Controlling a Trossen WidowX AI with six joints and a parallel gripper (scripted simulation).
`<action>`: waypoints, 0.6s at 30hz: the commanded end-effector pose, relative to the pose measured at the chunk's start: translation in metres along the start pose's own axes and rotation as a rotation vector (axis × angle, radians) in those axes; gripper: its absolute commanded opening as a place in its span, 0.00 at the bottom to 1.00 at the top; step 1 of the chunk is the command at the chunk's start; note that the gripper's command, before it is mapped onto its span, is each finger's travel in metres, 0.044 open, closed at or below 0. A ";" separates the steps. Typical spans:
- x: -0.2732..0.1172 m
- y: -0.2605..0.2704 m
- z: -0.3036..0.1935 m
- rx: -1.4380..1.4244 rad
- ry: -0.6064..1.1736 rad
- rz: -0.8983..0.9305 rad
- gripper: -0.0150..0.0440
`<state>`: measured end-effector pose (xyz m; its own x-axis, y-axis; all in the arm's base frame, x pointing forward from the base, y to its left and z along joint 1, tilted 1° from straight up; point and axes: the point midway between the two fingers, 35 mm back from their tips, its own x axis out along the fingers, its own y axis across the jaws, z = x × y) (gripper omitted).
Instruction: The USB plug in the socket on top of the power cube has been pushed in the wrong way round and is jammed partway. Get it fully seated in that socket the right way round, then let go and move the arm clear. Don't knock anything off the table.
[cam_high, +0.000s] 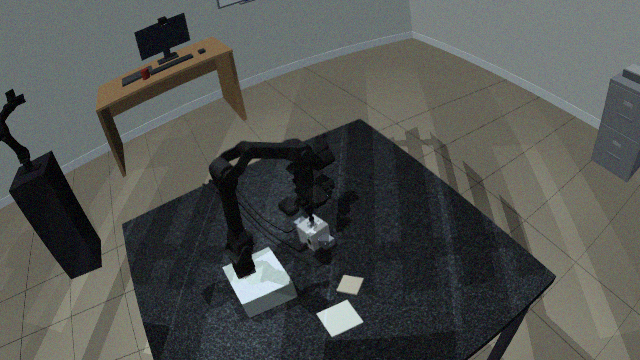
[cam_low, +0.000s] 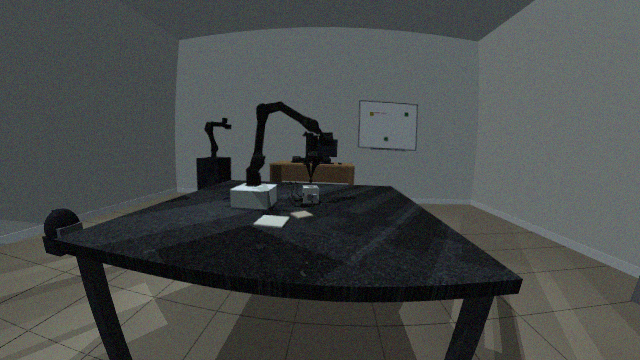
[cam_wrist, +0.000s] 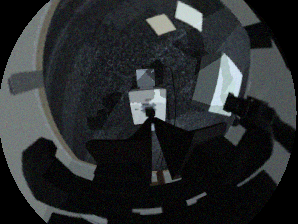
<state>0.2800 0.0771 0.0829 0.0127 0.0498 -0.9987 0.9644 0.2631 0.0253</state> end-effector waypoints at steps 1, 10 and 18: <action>0.001 0.000 -0.001 -0.006 0.006 -0.002 0.25; 0.002 0.000 -0.001 -0.006 0.013 -0.002 0.25; 0.003 0.000 -0.002 -0.005 0.019 -0.002 0.25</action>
<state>0.2798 0.0783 0.0808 0.0088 0.0636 -0.9979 0.9645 0.2629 0.0253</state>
